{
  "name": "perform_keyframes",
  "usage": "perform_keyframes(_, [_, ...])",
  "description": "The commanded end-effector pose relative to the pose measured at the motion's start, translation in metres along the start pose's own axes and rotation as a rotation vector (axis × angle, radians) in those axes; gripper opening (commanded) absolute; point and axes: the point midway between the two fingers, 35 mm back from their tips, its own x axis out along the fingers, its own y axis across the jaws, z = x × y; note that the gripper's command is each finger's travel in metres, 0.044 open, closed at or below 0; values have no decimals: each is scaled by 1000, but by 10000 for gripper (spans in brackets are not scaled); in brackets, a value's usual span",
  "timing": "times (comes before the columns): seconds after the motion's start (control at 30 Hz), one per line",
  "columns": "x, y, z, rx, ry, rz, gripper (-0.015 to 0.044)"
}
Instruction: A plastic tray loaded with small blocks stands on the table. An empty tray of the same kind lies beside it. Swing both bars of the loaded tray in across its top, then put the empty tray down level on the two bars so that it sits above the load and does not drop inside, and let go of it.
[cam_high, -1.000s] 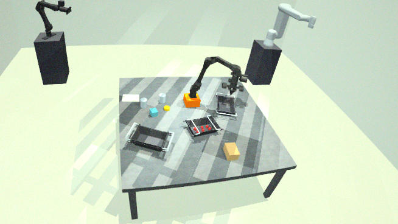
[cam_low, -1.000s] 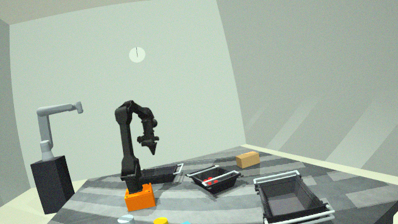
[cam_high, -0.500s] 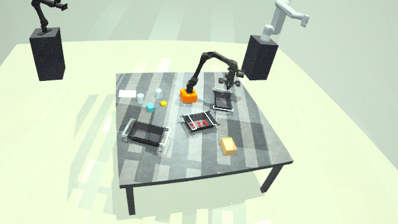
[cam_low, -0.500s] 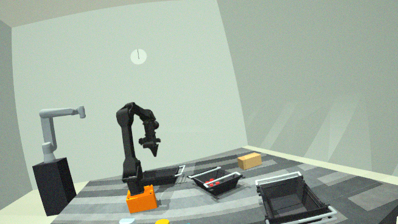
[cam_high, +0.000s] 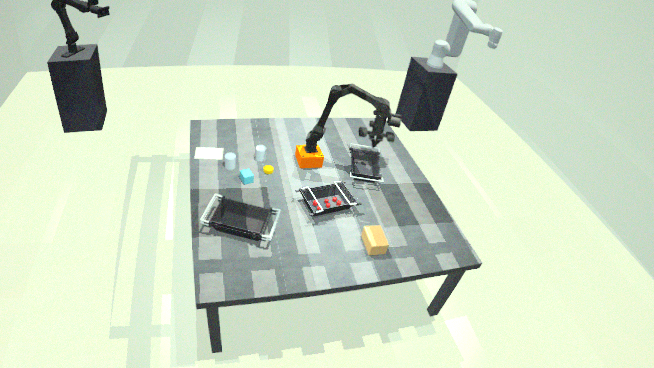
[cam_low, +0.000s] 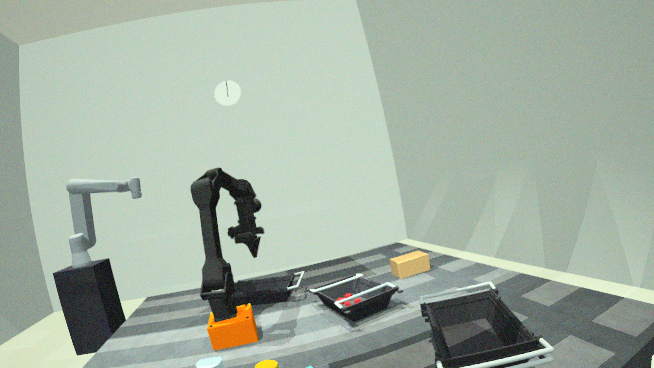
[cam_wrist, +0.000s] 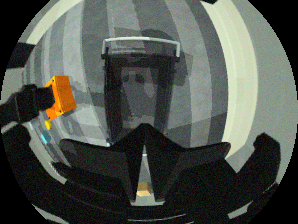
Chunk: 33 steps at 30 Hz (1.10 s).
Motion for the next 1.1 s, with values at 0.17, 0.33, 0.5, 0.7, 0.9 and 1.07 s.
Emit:
perform_keyframes(0.17, [1,0,0,0,0,2,157])
perform_keyframes(0.33, [-25,-3,0,1,0,-2,289])
perform_keyframes(0.5, [-71,1,0,4,1,-7,420])
perform_keyframes(0.7, [-30,8,0,441,0,-3,440])
perform_keyframes(0.9, [-10,24,-1,1030,0,-2,440])
perform_keyframes(1.07, [7,38,-2,1521,0,-1,440])
